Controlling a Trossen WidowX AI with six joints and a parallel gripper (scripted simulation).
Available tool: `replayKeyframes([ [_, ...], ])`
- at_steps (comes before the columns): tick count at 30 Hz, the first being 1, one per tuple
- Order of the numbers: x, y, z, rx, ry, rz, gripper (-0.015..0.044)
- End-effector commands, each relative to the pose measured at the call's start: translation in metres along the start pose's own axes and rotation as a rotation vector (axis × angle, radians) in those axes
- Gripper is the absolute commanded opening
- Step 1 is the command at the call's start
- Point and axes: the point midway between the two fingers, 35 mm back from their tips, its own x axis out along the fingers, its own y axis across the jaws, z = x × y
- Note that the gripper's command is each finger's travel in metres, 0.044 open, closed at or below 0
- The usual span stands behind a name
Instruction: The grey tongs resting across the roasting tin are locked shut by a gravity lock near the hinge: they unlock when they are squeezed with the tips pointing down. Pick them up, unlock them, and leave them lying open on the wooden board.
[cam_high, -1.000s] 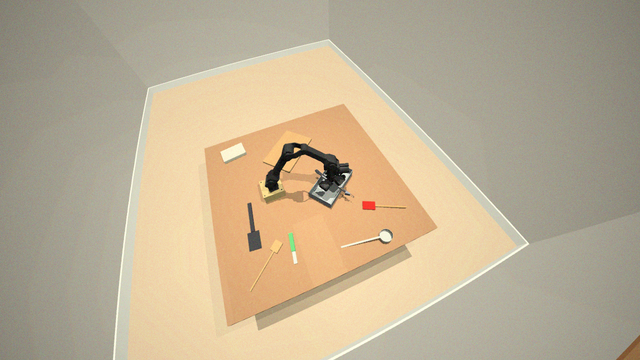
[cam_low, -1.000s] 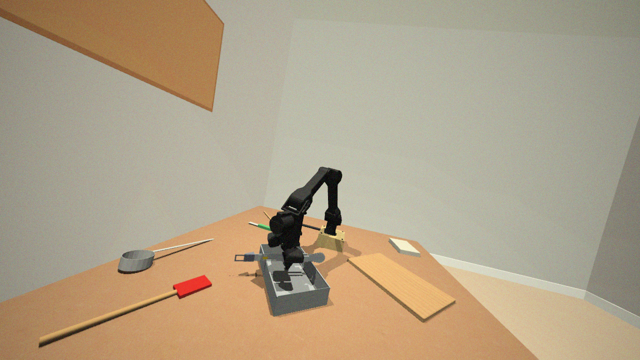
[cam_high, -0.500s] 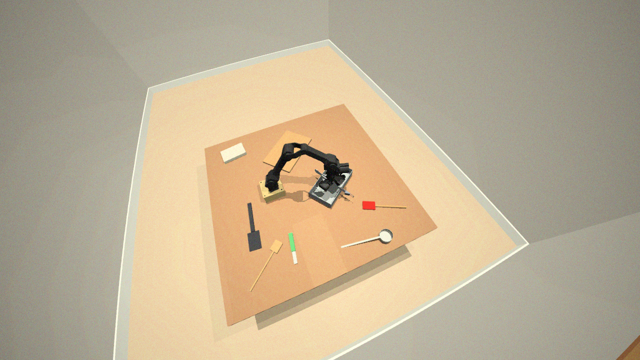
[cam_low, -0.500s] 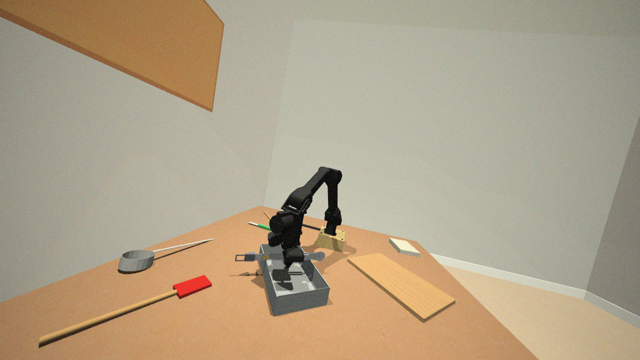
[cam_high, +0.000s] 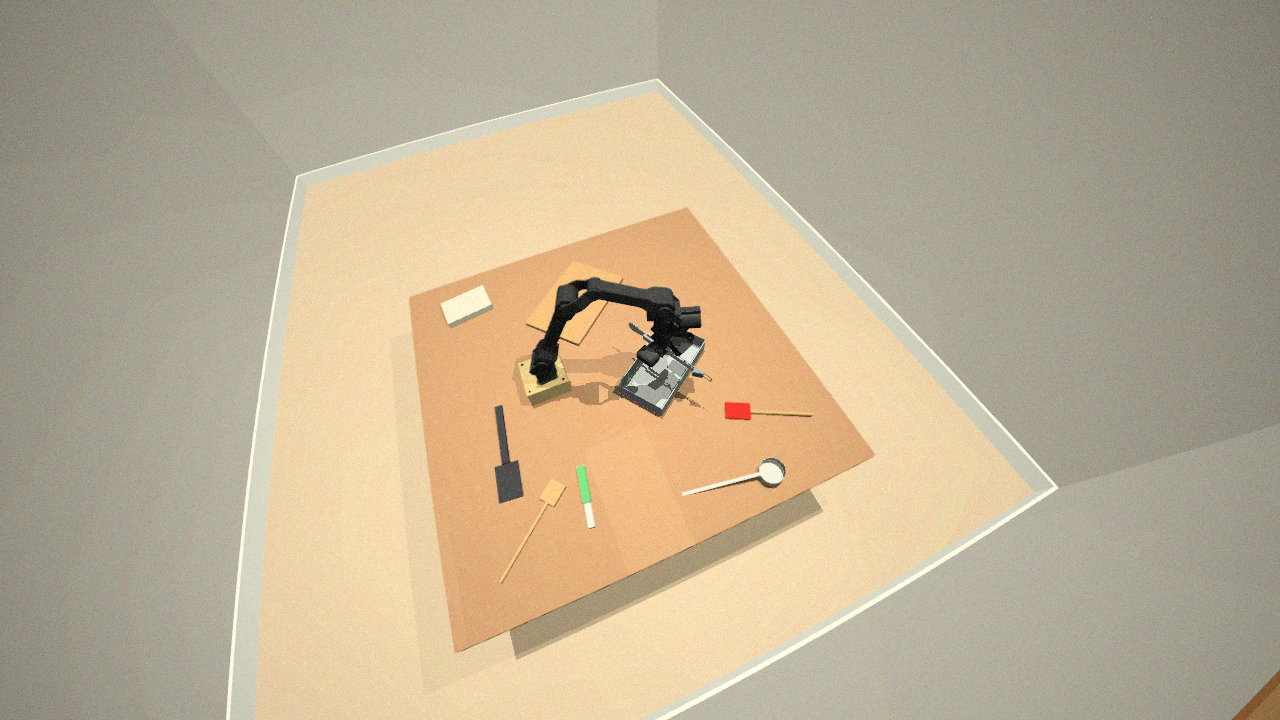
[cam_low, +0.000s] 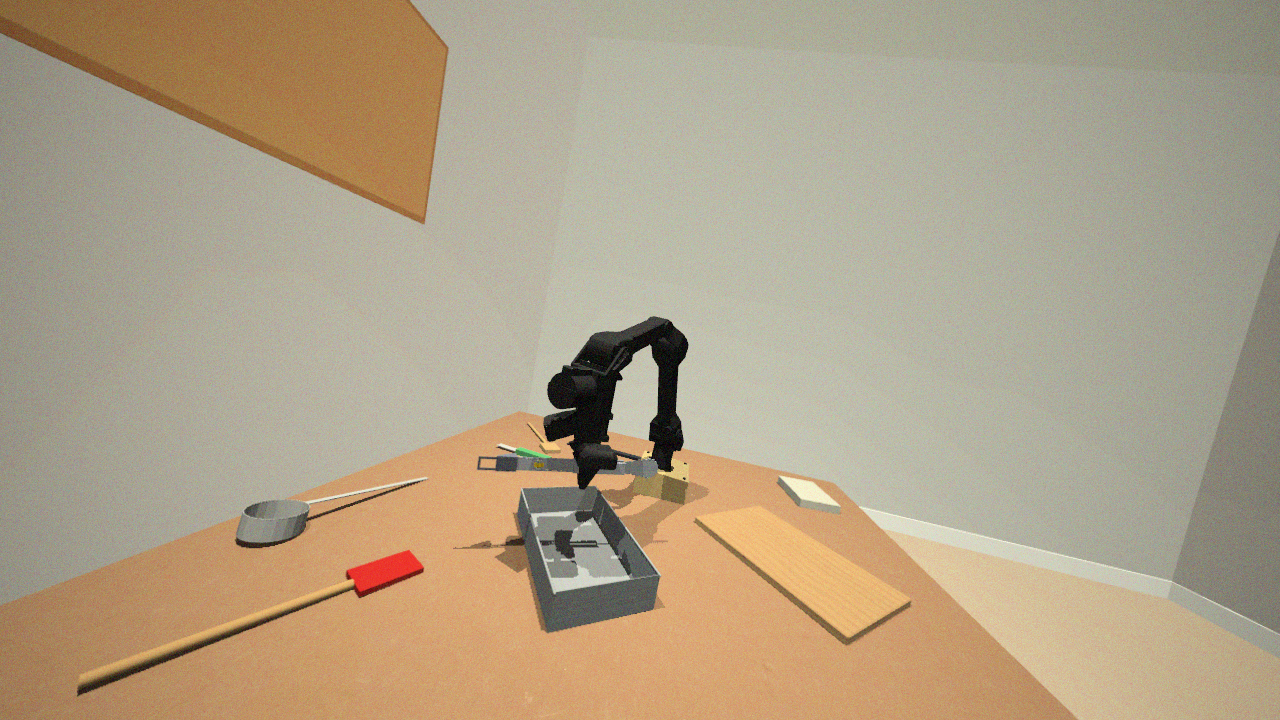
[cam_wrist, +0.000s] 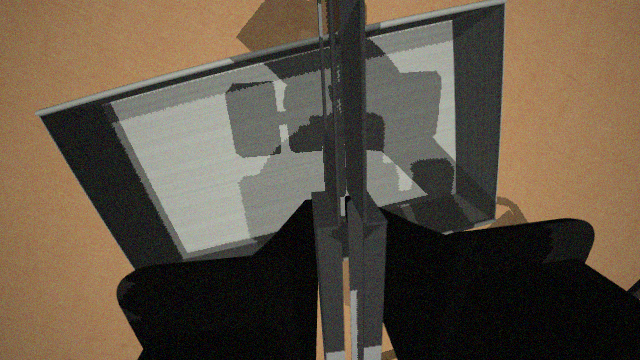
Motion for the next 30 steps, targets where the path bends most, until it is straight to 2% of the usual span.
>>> replayKeyframes([
  [1,-0.003,0.0,0.0,-0.005,0.003,0.002,-0.015],
  [8,0.0,0.012,-0.015,-0.063,0.003,-0.002,-0.015],
  [30,-0.003,0.082,-0.139,-0.515,0.013,0.009,-0.015],
])
